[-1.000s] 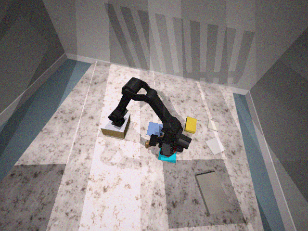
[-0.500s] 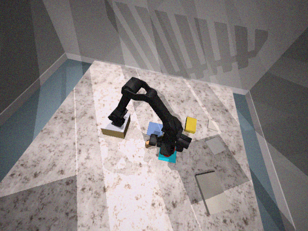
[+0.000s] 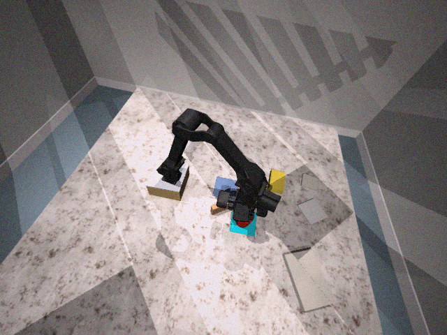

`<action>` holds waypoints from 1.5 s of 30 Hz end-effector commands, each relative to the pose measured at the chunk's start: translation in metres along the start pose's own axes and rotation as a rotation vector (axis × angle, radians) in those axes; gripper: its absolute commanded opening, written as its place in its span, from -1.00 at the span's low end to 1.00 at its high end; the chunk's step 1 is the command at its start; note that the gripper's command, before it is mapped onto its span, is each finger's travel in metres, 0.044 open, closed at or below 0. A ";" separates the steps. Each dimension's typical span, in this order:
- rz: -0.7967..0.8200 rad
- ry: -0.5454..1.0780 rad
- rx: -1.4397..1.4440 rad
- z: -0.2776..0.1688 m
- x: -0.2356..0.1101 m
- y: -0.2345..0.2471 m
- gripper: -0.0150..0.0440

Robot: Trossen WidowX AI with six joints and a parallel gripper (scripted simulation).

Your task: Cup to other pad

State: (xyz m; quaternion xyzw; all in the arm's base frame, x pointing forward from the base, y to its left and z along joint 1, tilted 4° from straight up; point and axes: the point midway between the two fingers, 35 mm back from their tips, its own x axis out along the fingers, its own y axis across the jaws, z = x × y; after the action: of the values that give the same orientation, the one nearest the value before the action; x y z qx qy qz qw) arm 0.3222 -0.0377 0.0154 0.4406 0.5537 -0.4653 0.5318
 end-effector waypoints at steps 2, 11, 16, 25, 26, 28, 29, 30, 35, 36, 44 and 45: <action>0.013 -0.007 -0.002 0.000 -0.012 0.001 -0.06; 0.012 -0.007 -0.003 -0.002 -0.020 -0.003 -0.06; 0.005 -0.002 -0.004 -0.002 -0.015 -0.003 0.39; 0.007 -0.003 -0.004 -0.002 -0.030 -0.002 1.00; 0.007 -0.003 -0.004 -0.002 -0.034 -0.002 1.00; 0.008 -0.004 -0.004 -0.002 -0.044 -0.002 1.00; 0.009 -0.005 -0.004 -0.002 -0.048 -0.003 1.00; 0.009 -0.005 -0.004 -0.002 -0.053 -0.003 1.00; 0.012 -0.007 -0.003 -0.004 -0.077 -0.006 1.00; 0.012 -0.007 -0.003 -0.004 -0.079 -0.006 1.00; 0.008 -0.003 -0.010 -0.005 -0.075 -0.007 1.00; 0.008 -0.003 -0.010 -0.005 -0.075 -0.007 1.00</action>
State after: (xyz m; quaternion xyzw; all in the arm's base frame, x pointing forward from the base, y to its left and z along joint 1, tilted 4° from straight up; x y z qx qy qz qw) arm 0.3182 -0.0335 0.0913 0.4395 0.5533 -0.4609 0.5369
